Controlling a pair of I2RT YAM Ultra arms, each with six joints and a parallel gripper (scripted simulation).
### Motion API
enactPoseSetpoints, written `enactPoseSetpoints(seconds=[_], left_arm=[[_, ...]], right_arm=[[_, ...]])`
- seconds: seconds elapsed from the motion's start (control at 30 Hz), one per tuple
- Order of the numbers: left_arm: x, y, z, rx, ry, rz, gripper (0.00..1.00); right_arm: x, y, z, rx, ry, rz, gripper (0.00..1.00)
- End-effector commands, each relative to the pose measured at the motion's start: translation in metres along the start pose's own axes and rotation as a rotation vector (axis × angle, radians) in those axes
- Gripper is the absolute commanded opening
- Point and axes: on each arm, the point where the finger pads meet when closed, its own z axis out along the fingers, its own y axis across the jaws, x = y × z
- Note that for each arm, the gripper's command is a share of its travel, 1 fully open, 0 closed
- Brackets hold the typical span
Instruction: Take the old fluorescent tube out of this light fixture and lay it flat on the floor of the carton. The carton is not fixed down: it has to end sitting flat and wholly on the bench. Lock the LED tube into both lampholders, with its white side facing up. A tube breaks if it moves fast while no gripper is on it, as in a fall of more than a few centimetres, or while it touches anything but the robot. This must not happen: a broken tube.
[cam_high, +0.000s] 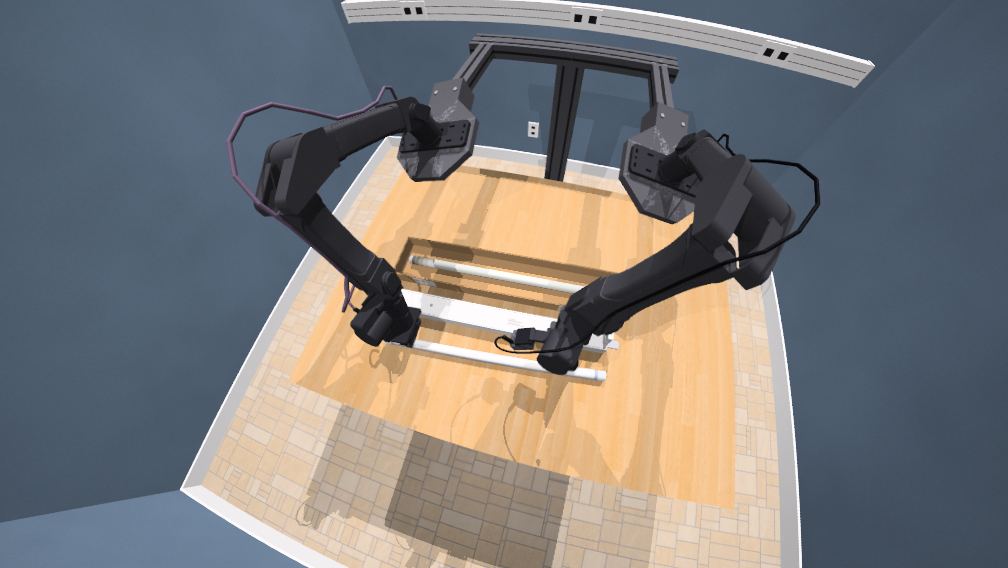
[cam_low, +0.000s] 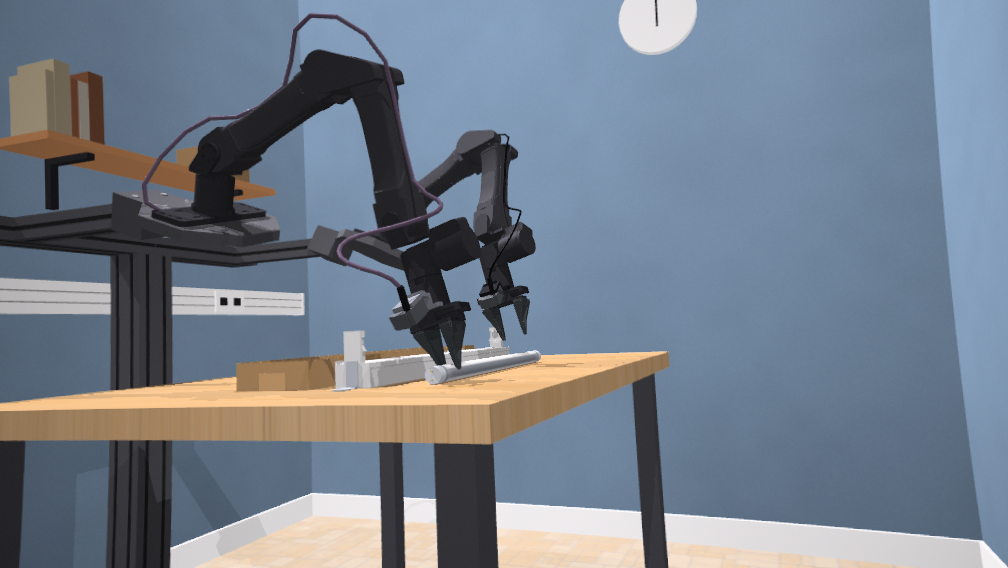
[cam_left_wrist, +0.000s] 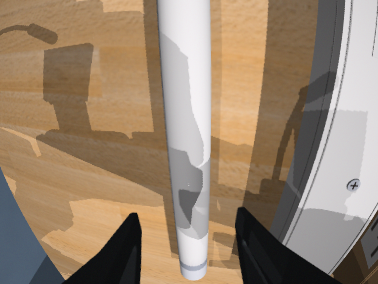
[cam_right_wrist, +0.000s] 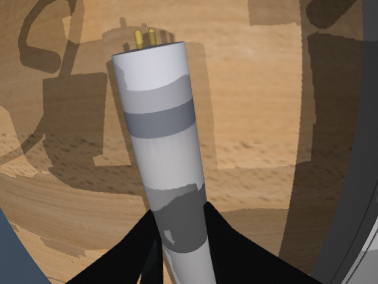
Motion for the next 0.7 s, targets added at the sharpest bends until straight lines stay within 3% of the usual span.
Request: enactPoseSetpoints(seconds=[0.0, 0.07, 0.1, 0.17, 0.4, 0.47, 0.5, 0.67], left_arm=[[-0.019, -0.013, -0.001, 0.122, -0.010, 0.015, 0.49], [-0.025, -0.016, -0.002, 0.189, -0.001, 0.017, 0.49], [-0.011, -0.021, 0.004, 0.179, 0.021, 0.021, 0.49], [-0.027, -0.004, 0.001, 0.128, -0.011, 0.011, 0.49], [-0.037, -0.015, -0.004, 0.272, 0.012, 0.023, 0.49], [-0.019, -0.020, 0.006, 0.299, 0.044, 0.012, 0.49], [-0.043, -0.005, 0.000, 0.232, 0.000, 0.019, 0.49], [-0.043, -0.019, -0.004, 0.344, 0.031, 0.025, 0.49]], right_arm=[[-0.003, 0.032, -0.013, -0.063, -0.011, -0.004, 0.11], [-0.003, 0.032, -0.013, -0.063, -0.011, -0.004, 0.11], [-0.003, 0.032, -0.013, -0.063, -0.011, -0.004, 0.11], [-0.003, 0.032, -0.013, -0.063, -0.011, -0.004, 0.11], [-0.003, 0.032, -0.013, -0.063, -0.011, -0.004, 0.11], [-0.003, 0.032, -0.013, -0.063, -0.011, -0.004, 0.11], [-0.003, 0.032, -0.013, -0.063, -0.011, -0.004, 0.11], [-0.003, 0.032, -0.013, -0.063, -0.011, -0.004, 0.11]])
